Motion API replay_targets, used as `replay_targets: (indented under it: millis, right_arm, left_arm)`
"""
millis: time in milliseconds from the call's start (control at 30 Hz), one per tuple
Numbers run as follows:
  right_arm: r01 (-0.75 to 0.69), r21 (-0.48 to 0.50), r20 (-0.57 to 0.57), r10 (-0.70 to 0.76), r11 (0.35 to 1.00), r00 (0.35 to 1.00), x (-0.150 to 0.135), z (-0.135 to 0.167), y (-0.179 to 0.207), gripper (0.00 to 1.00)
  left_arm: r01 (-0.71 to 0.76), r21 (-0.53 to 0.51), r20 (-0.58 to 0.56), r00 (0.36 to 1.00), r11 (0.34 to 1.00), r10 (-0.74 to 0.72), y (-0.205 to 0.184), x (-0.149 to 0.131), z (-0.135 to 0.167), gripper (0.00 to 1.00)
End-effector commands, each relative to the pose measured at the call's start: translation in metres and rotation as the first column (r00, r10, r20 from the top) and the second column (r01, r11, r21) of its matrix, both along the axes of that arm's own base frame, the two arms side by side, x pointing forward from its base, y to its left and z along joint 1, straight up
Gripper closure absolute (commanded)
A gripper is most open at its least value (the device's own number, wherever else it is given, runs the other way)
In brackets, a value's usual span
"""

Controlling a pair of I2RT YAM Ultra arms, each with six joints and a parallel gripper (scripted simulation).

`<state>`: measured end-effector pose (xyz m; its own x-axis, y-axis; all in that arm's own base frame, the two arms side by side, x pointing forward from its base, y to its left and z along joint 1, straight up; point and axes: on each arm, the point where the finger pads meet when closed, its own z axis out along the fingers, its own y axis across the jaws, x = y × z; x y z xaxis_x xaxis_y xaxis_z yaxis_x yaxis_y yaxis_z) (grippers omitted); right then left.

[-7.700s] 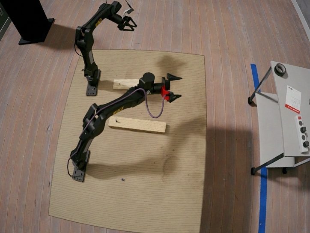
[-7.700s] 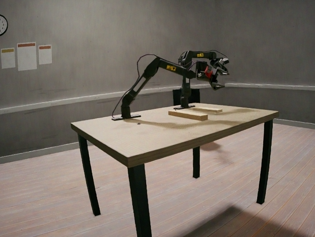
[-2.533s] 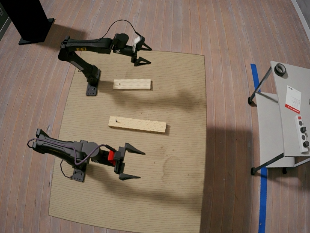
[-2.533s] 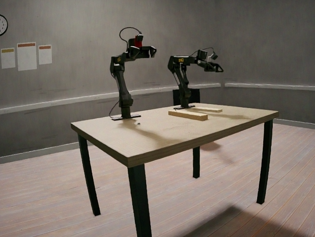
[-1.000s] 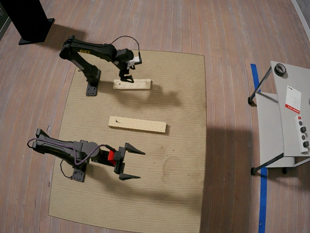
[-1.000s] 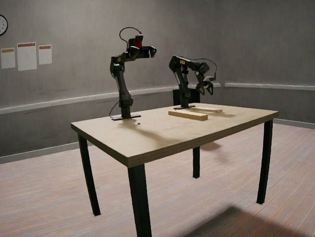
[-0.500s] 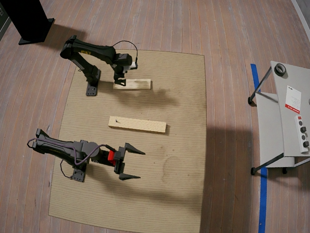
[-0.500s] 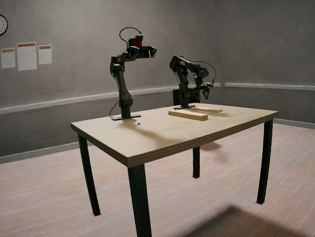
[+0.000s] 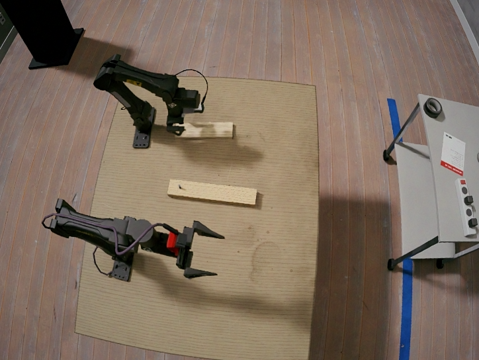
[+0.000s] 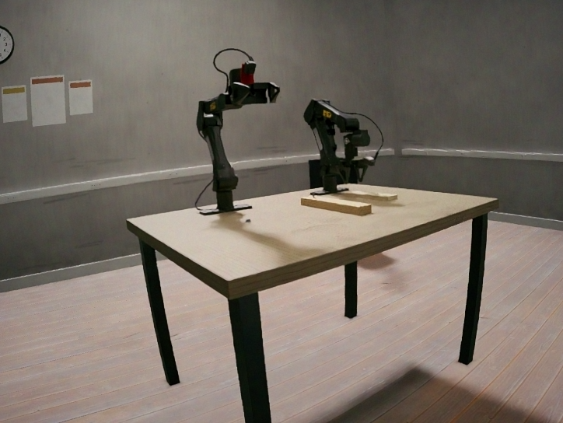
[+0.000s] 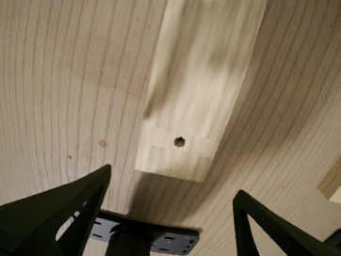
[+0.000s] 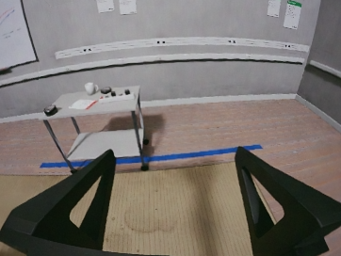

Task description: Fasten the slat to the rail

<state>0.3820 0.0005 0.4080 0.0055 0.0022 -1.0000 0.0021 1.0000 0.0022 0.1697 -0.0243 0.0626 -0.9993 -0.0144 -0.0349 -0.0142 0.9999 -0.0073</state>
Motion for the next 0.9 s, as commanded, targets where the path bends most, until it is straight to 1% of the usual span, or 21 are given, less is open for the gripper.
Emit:
replay_targets:
  millis: [0, 200, 267, 867]
  right_arm:
    - [-0.002, -0.002, 0.007, 0.002, 1.000, 1.000, -0.001, 0.004, 0.000, 0.00]
    - [-0.002, -0.002, 0.007, 0.002, 1.000, 1.000, -0.001, 0.004, 0.000, 0.00]
    - [-0.002, -0.002, 0.007, 0.002, 1.000, 1.000, -0.001, 0.004, 0.000, 0.00]
    - [-0.002, -0.002, 0.007, 0.002, 1.000, 1.000, -0.001, 0.004, 0.000, 0.00]
  left_arm:
    - [0.000, 0.014, -0.051, 0.999, 1.000, 0.001, 0.001, -0.015, -0.003, 0.00]
    - [0.000, 0.014, -0.051, 0.999, 1.000, 0.001, 0.001, -0.014, -0.003, 0.00]
    - [0.003, 0.011, -0.030, 1.000, 1.000, -0.003, 0.000, -0.009, -0.004, 0.00]
    - [0.003, 0.011, -0.034, 0.999, 1.000, -0.003, 0.000, -0.008, -0.026, 0.00]
